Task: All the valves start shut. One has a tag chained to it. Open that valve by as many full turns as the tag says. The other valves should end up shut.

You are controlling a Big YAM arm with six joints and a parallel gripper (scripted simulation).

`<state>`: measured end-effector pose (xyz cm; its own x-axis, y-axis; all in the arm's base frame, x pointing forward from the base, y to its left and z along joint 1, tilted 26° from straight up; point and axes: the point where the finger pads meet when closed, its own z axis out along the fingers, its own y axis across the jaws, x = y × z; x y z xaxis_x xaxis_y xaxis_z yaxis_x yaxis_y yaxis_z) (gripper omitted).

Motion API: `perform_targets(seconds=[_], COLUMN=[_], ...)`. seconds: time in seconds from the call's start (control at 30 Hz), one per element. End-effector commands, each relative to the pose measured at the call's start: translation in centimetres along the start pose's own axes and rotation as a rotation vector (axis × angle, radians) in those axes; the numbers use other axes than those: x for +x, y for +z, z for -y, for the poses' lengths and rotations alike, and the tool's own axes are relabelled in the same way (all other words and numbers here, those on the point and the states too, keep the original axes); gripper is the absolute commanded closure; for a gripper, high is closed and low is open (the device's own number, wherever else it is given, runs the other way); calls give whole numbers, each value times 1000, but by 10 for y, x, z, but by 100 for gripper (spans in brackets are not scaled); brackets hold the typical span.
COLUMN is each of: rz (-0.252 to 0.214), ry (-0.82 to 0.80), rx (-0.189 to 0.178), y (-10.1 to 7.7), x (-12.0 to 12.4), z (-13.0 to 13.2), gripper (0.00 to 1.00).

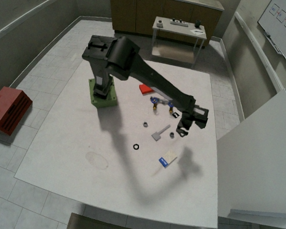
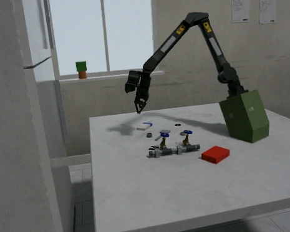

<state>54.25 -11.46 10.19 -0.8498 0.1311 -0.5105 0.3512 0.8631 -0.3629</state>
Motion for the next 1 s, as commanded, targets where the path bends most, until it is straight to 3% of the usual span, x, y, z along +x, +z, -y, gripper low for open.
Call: perform_targets(seconds=[0.0,0.03,0.2,0.37,0.43,0.5,0.97], rz=[-57,-57,-153,-202,-210,-226,-219], ry=[-19,-19,-193,-291,-309,-290,-309], rx=[-38,-38,-91,-105,-106,-93,-99], y=[-7,-7,-42,-65,-69,-62,-68], x=[-5,-5,31,56,61,58,61], z=[-48,-48,-137,-178,-185,-174,-184], gripper=[0,0,0,0,0,0,0])
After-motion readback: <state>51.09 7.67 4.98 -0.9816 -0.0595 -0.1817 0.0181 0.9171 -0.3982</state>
